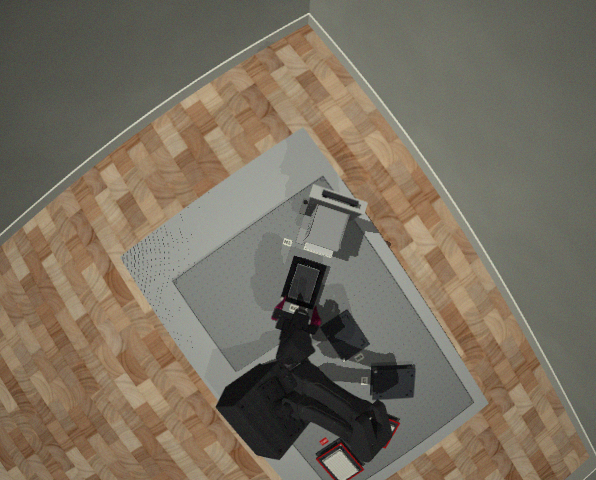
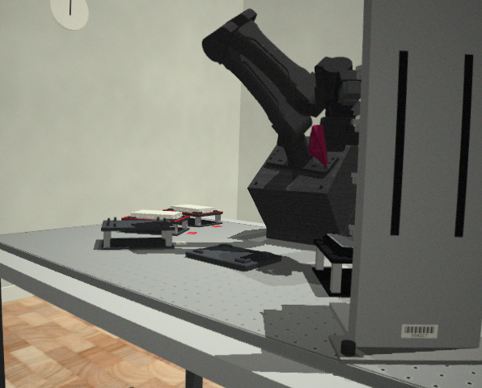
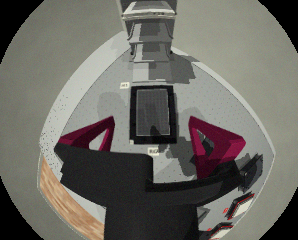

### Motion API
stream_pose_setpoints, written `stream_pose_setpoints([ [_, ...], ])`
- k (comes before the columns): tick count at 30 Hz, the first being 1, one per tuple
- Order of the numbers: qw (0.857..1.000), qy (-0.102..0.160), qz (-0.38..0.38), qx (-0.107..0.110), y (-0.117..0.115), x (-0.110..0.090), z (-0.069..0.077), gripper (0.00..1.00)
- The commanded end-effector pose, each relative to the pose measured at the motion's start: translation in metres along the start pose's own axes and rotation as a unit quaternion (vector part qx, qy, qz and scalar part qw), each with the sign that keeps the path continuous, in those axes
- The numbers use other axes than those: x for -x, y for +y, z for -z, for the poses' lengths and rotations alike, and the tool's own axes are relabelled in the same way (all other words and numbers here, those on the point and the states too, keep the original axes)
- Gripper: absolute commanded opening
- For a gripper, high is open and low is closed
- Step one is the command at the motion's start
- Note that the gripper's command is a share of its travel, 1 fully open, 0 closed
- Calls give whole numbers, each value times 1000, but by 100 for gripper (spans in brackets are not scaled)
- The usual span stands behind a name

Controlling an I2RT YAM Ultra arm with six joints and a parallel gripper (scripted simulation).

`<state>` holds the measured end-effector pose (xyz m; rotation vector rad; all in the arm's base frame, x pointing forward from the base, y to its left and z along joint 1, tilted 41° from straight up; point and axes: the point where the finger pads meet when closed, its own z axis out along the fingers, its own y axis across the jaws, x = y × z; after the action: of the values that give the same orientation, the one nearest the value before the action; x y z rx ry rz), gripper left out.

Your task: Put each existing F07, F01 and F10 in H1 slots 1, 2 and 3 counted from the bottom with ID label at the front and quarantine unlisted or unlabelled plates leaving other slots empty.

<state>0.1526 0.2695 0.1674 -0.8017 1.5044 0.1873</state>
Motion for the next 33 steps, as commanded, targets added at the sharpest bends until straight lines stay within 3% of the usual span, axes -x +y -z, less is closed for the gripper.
stream_pose_setpoints([
  [1,1000,12,12,-2,0,0,6,100],
  [16,1000,13,12,-2,1,25,30,100],
  [23,995,42,81,28,24,30,24,100],
  [25,995,42,81,28,24,30,24,100],
  [33,982,76,160,62,49,35,18,100],
])
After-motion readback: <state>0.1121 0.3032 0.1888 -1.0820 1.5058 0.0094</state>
